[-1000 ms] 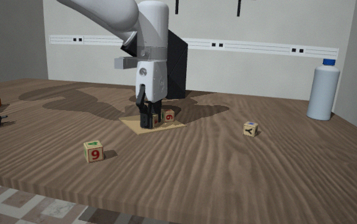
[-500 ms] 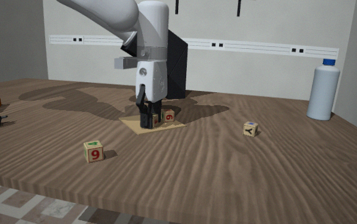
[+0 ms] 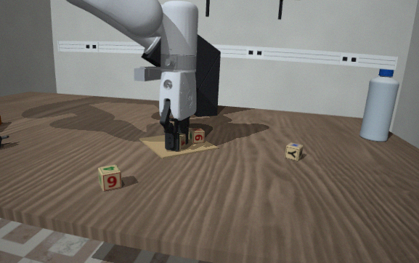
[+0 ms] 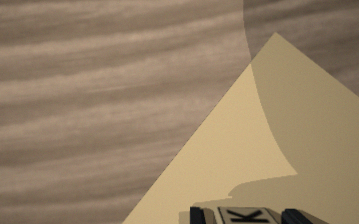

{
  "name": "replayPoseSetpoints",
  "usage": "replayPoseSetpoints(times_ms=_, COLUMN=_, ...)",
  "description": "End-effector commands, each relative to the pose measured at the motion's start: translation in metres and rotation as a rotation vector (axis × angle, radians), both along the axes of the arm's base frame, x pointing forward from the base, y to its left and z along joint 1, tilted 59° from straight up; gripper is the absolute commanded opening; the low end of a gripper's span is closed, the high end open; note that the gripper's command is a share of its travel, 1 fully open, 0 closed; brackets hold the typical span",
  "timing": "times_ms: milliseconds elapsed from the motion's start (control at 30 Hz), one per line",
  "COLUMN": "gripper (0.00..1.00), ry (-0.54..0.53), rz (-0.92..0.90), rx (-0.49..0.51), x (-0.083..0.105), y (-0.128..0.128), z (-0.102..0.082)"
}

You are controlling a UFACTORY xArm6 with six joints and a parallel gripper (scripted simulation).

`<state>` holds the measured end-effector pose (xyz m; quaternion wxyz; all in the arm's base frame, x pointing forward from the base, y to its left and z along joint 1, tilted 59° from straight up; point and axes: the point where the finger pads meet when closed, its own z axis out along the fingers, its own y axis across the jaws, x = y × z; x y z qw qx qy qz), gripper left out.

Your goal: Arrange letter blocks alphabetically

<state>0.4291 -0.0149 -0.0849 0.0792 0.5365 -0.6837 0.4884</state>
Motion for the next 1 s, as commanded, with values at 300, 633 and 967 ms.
replayPoseSetpoints(times_ms=300, gripper=0.28, ry=-0.001, rz=0.002, rx=0.001, x=0.0004, y=0.0011, z=0.0003)
replayPoseSetpoints(times_ms=633, gripper=0.28, ry=-0.001, rz=0.002, rx=0.001, x=0.0004, y=0.0011, z=0.0003)
replayPoseSetpoints(times_ms=967, gripper=0.28, ry=-0.001, rz=0.002, rx=0.001, x=0.0004, y=0.0011, z=0.0003)
